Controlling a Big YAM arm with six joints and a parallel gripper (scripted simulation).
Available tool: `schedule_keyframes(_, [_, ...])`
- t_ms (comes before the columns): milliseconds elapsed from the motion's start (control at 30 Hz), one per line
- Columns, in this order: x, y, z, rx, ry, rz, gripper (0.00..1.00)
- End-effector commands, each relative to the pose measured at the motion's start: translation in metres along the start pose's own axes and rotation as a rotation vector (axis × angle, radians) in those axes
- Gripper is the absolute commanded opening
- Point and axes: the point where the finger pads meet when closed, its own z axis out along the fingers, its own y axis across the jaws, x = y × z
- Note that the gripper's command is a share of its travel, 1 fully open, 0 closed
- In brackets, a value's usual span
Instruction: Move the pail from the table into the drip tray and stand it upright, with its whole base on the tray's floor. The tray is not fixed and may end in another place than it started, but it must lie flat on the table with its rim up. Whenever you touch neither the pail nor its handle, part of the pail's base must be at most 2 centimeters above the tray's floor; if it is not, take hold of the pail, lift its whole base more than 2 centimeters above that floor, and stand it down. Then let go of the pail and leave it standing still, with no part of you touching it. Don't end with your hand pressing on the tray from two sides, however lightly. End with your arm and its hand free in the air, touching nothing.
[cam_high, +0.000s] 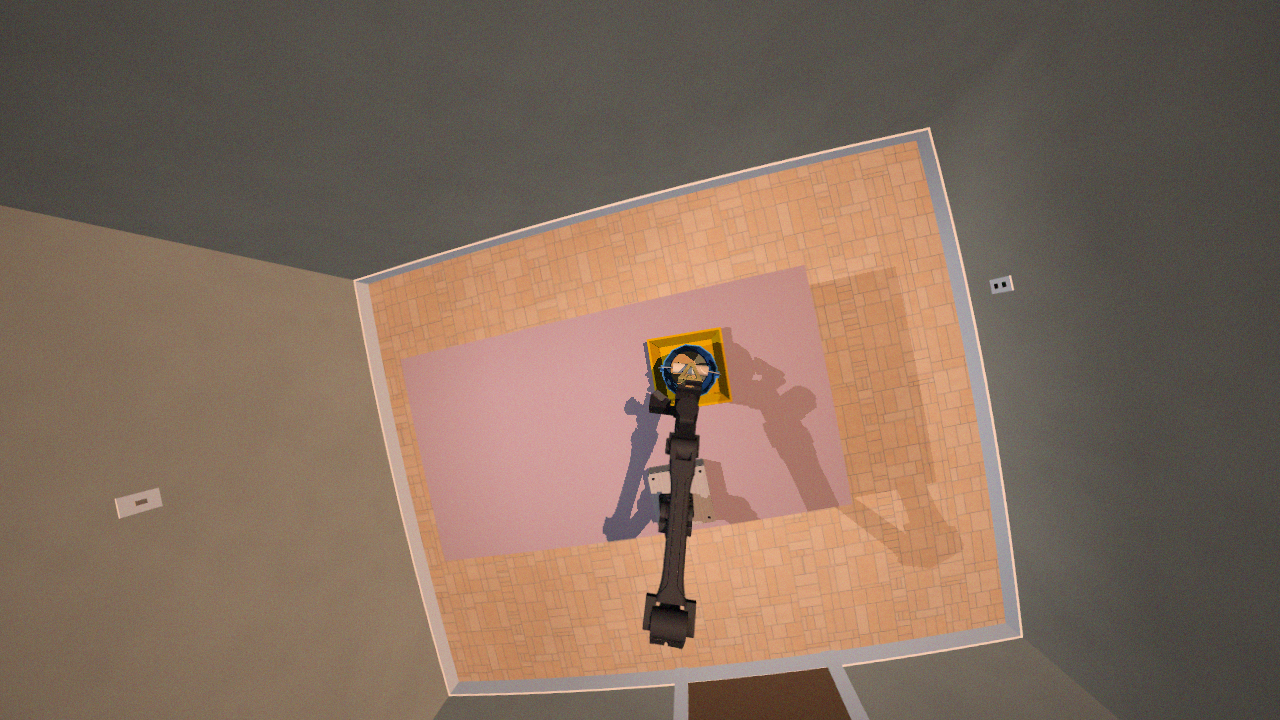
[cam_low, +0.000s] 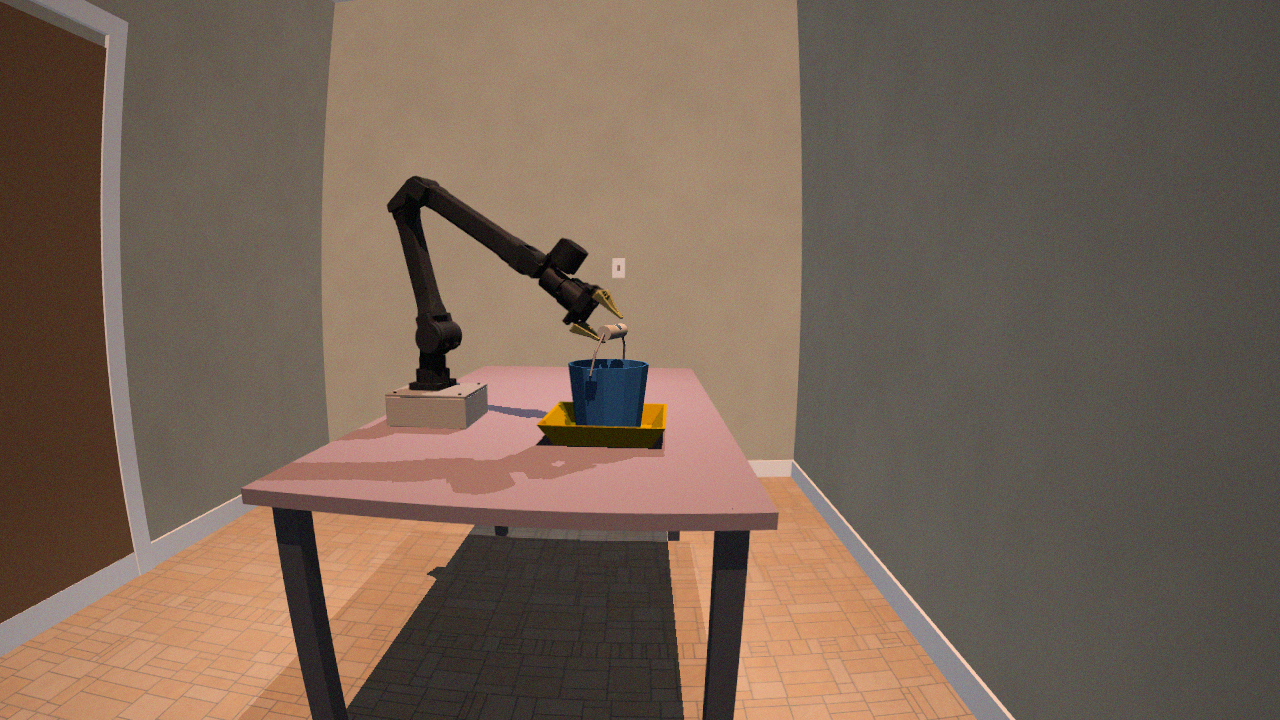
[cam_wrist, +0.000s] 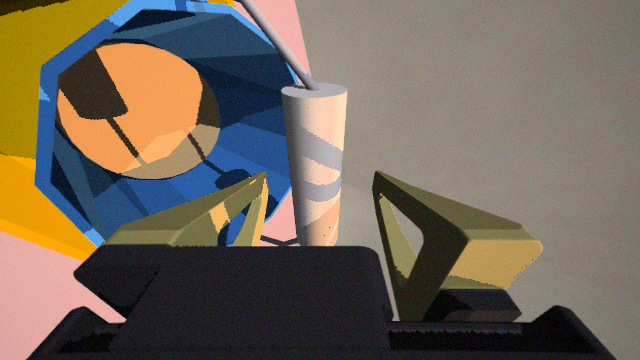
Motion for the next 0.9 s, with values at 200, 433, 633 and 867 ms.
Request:
schedule_keyframes(200, [-0.002,-0.009,-0.028,0.022,-0.003,0.007,0.7])
schedule_keyframes(433, [-0.003,-0.008,-0.047,0.021,-0.005,0.007,0.7])
schedule_keyframes(633, [-0.004,-0.008,-0.06,0.02,-0.006,0.007,0.7])
schedule_keyframes(867, [-0.005,-0.007,-0.076,0.019,-0.008,0.007,0.7])
